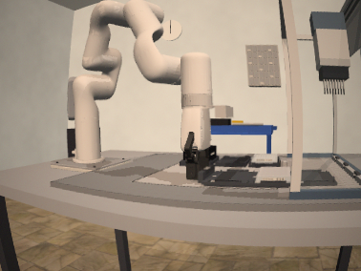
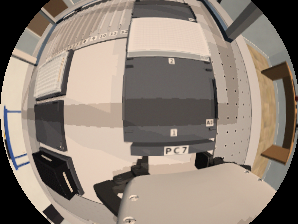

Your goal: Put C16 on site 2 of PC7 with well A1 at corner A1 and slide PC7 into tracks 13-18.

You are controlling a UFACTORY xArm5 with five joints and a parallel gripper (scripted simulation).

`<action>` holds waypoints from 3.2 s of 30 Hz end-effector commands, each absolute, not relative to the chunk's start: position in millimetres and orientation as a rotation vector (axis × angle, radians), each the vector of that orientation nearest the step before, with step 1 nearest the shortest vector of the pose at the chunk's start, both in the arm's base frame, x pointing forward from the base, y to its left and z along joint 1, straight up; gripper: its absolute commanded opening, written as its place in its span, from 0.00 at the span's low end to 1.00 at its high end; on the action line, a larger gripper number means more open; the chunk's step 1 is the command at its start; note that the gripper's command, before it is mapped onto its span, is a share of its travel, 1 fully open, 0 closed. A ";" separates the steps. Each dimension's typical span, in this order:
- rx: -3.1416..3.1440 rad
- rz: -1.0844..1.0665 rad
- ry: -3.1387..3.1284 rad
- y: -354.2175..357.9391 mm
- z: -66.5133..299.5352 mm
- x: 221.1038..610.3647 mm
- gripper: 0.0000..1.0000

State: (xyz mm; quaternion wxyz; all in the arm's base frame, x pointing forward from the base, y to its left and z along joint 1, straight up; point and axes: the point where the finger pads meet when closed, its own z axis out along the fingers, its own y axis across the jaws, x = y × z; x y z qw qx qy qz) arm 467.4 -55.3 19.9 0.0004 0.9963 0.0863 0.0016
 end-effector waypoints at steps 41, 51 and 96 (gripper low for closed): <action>3.128 0.012 0.271 -48.7 21.5 507.7 0.81; 3.129 0.012 0.271 -47.0 21.6 517.1 0.81; 3.129 0.012 0.271 -44.8 21.7 529.6 0.81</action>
